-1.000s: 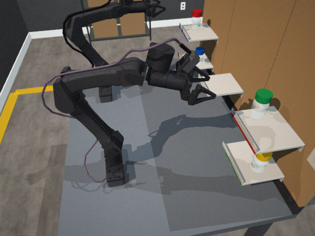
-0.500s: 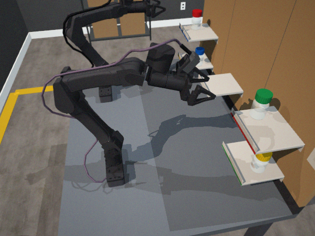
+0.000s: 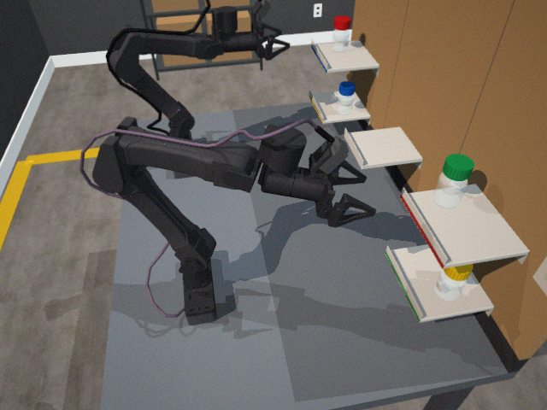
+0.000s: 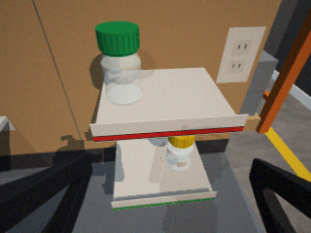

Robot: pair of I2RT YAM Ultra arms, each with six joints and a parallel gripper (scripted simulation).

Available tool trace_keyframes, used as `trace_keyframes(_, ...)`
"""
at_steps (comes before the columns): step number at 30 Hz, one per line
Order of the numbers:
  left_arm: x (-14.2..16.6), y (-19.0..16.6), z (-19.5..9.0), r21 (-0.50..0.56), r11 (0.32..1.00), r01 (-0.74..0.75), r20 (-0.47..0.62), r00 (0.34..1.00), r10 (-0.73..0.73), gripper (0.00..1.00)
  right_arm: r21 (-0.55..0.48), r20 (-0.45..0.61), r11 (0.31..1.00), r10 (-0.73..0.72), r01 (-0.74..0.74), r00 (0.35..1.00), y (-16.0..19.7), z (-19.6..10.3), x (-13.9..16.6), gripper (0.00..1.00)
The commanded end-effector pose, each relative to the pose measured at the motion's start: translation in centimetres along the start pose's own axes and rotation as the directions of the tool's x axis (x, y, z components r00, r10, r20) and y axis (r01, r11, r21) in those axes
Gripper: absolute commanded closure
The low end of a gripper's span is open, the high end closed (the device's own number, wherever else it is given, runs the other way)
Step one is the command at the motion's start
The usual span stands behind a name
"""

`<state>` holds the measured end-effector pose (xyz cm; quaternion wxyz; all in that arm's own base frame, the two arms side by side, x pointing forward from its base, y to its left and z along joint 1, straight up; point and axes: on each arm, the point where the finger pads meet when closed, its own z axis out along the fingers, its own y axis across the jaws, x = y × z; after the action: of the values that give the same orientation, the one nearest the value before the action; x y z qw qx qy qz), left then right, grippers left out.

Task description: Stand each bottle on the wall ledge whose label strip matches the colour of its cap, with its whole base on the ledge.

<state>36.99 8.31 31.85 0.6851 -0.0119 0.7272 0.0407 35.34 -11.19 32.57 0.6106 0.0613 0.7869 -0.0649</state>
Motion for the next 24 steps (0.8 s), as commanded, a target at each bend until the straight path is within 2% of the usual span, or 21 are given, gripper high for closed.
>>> trace_keyframes(1, 0.9, -1.1, -0.2, -0.017, 1.0, -0.006, 0.09, 0.996, 0.008, 0.0, -0.008, 0.104, 0.999, -0.03, 0.031, 0.994, -1.0, 0.6, 0.5, 0.0)
trace_keyframes(4, 4.4, -2.5, 0.0, 0.001, 1.0, 0.0, 0.069, 0.998, 0.0, 0.0, 0.01, 0.079, 1.0, -0.021, 0.021, 0.997, -2.4, 1.7, 3.9, 0.0)
trace_keyframes(8, 7.2, -3.7, 0.0, 0.018, 1.0, 0.004, 0.05, 0.999, -0.005, 0.0, 0.025, 0.057, 1.0, -0.007, 0.005, 0.998, -3.5, 2.5, 6.8, 0.0)
trace_keyframes(10, 7.2, -3.7, 0.0, 0.018, 1.0, 0.004, 0.05, 0.999, -0.005, 0.0, 0.025, 0.057, 1.0, -0.007, 0.005, 0.998, -3.5, 2.5, 6.8, 0.0)
trace_keyframes(18, 11.0, -5.1, 0.1, 0.042, 0.999, 0.01, -0.005, 1.0, -0.01, 0.0, 0.04, -0.009, 0.999, 0.025, -0.025, 1.0, -4.5, 3.2, 10.9, 0.0)
trace_keyframes(24, 11.4, -5.4, 0.1, 0.054, 0.998, 0.012, -0.022, 1.0, -0.011, 0.0, 0.041, 0.007, 0.999, 0.018, -0.018, 1.0, -4.5, 3.1, 10.2, 0.0)
